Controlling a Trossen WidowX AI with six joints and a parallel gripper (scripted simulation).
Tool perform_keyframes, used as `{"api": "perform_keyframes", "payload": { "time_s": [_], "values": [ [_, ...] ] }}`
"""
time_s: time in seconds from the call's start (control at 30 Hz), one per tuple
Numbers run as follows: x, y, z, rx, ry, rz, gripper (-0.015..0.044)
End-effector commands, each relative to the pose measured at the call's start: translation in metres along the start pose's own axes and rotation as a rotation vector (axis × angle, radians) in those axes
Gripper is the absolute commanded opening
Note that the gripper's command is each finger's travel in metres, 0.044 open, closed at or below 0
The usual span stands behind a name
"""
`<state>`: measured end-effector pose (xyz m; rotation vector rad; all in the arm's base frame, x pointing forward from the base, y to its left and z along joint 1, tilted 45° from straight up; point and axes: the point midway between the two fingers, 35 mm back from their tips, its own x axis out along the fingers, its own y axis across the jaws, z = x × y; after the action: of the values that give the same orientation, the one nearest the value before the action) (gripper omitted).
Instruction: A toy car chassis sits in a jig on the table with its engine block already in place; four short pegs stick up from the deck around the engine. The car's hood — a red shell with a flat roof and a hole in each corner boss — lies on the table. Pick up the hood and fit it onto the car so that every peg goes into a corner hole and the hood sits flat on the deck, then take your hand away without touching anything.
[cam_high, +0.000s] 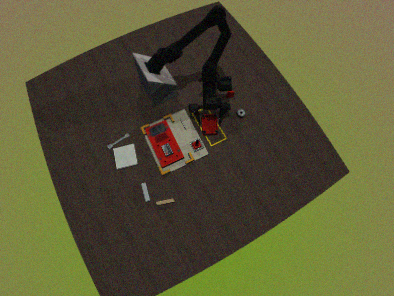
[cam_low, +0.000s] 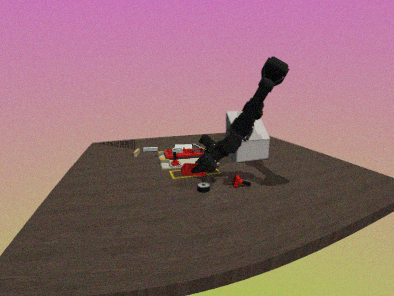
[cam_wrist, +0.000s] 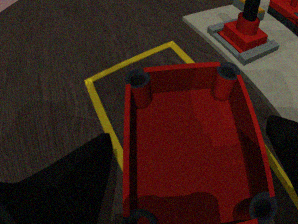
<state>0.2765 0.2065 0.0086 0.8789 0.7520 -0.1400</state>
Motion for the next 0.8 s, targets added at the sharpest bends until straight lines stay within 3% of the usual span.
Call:
{"api": "perform_keyframes", "payload": {
  "time_s": [0.0, 0.03, 0.17, 0.47, 0.77],
  "values": [
    [0.002, 0.000, -0.002, 0.005, -0.004, 0.000, 0.0440],
    [0.002, 0.000, -0.002, 0.005, -0.004, 0.000, 0.0440],
    [0.001, 0.000, -0.001, 0.000, 0.000, 0.000, 0.0335],
    [0.001, 0.000, -0.001, 0.000, 0.000, 0.000, 0.0275],
    [-0.010, 0.003, 0.017, 0.001, 0.000, -0.001, 0.0039]
  ]
}}
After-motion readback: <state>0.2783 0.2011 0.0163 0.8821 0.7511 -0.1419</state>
